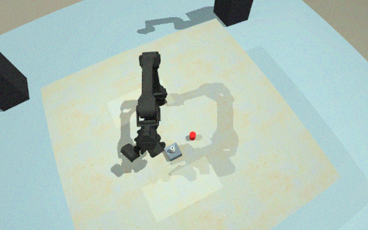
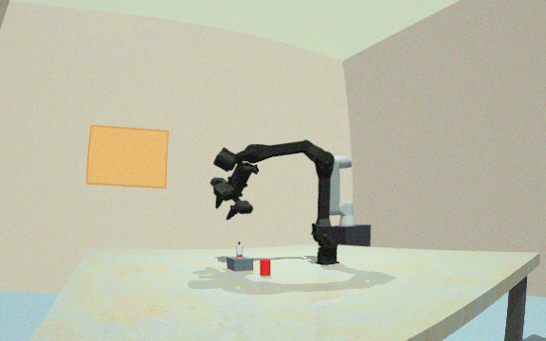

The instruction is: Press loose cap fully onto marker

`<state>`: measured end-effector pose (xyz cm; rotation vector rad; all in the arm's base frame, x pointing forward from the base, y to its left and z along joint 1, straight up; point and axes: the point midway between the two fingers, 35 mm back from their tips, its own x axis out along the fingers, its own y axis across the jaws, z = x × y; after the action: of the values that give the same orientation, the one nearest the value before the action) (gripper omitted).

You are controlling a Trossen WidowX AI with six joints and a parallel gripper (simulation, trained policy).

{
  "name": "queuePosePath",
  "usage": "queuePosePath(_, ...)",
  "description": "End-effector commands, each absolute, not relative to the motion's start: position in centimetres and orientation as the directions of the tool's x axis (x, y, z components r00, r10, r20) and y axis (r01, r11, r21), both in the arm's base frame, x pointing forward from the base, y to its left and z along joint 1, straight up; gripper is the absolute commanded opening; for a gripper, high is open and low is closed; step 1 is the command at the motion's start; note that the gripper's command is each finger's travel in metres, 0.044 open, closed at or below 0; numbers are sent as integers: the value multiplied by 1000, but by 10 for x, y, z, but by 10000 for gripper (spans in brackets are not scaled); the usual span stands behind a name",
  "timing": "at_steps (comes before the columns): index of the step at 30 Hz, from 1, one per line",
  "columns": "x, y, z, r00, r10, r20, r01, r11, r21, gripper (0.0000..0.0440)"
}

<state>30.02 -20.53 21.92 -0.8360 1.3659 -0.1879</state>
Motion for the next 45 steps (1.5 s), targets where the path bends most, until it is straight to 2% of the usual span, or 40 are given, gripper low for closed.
queuePosePath(1,310,-194,213,245,-540,-806,-346,728,-593,318)
queuePosePath(45,350,-63,161,173,-217,-961,-437,857,-272,331)
